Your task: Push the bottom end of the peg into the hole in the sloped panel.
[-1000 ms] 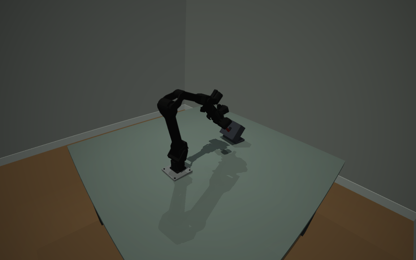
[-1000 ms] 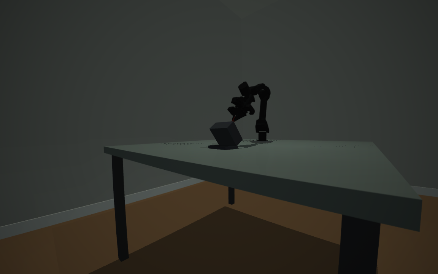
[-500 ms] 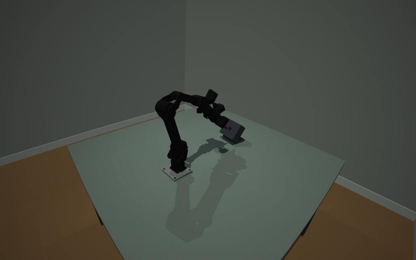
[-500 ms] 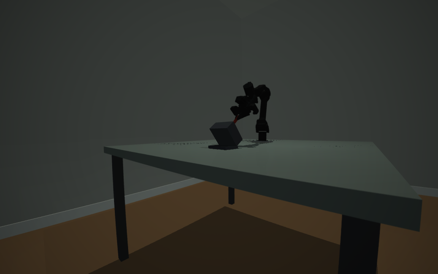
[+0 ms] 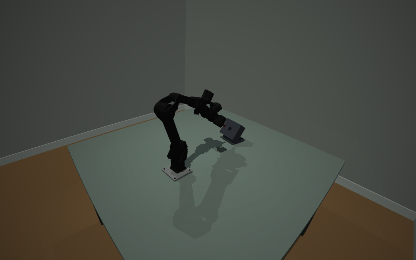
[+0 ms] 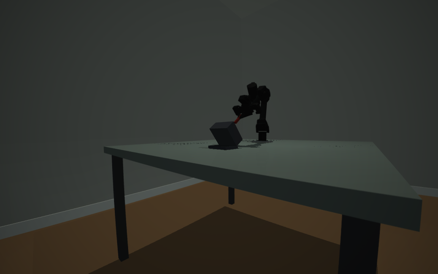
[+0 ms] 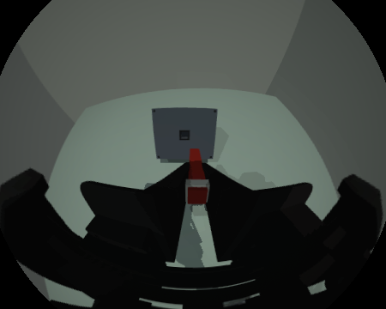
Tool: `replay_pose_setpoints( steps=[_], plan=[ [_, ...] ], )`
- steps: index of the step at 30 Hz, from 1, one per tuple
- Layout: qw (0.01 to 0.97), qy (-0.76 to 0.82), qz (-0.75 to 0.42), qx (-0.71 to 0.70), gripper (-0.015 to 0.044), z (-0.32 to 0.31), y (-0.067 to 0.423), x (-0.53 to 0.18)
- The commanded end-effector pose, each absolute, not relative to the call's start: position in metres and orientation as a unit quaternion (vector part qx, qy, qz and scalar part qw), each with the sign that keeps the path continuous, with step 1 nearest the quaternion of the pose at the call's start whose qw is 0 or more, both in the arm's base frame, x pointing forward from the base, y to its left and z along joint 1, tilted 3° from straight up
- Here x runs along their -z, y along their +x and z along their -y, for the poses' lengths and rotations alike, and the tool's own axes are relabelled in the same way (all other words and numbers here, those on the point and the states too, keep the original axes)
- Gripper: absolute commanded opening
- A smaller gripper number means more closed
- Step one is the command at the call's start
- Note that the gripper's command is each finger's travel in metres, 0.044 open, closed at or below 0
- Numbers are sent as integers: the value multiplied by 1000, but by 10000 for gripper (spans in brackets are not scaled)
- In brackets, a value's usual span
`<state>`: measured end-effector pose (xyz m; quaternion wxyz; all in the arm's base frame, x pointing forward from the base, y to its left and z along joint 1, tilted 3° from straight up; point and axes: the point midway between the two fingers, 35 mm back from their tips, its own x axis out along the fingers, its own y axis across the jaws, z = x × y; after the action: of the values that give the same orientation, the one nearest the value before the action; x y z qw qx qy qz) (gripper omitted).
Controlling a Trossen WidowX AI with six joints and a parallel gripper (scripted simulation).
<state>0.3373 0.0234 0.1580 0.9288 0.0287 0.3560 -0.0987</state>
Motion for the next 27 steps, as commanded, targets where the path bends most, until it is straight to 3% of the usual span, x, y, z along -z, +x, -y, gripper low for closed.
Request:
replay_pose_setpoints(
  steps=[1, 27],
  plan=[
    [930, 30, -352, 100, 0, -24, 340, -156],
    [939, 29, -330, 87, 0, -30, 369, -136]
  ],
)
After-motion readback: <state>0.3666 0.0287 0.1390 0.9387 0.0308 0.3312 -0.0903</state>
